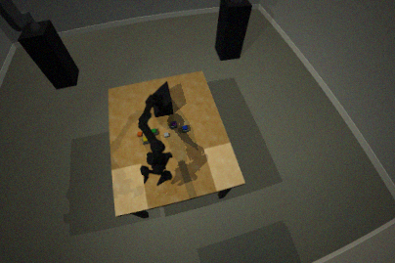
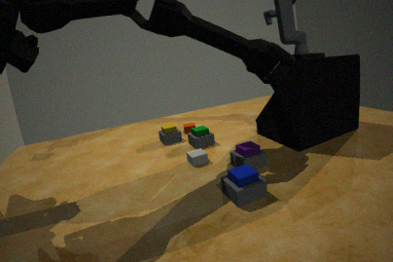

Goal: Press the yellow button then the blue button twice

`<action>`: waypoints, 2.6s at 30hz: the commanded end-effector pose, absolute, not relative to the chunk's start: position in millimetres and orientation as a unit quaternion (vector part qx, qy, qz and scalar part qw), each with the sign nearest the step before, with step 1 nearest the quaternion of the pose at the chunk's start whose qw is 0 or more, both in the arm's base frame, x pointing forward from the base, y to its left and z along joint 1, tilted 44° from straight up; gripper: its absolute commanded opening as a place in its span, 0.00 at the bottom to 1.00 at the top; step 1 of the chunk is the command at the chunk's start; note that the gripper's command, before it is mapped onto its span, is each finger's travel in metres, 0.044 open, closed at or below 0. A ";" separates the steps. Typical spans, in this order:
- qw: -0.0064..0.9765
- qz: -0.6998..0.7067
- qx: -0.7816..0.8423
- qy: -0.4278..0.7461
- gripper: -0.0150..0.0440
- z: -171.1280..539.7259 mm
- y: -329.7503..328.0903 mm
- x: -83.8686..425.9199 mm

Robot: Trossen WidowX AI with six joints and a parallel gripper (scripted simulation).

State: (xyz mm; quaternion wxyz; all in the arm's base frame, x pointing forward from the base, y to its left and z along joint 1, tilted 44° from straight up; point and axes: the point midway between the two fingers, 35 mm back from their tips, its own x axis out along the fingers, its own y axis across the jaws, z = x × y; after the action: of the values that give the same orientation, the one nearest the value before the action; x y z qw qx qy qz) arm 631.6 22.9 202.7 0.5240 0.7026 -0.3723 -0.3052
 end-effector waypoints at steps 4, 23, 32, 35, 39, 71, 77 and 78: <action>0.628 -0.371 0.620 -0.289 0.93 207.0 13.7 619.4; 0.811 -0.425 -0.058 0.398 0.93 178.9 -50.8 404.9; 0.670 -0.259 -0.270 0.641 0.93 161.9 -69.3 269.0; 0.663 -0.251 -0.277 0.649 0.93 161.3 -69.8 263.3; 0.663 -0.251 -0.277 0.649 0.93 161.3 -69.8 263.3; 0.663 -0.252 -0.277 0.648 0.29 110.8 -118.9 265.9; 0.663 -0.252 -0.277 0.648 0.29 103.7 -125.7 266.3; 0.663 -0.252 -0.277 0.648 0.29 102.5 -126.9 266.3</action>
State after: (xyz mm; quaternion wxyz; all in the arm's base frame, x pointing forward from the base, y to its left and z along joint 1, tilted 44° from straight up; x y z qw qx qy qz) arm 267.3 -124.0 108.1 -0.6646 0.2767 -0.6452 0.2559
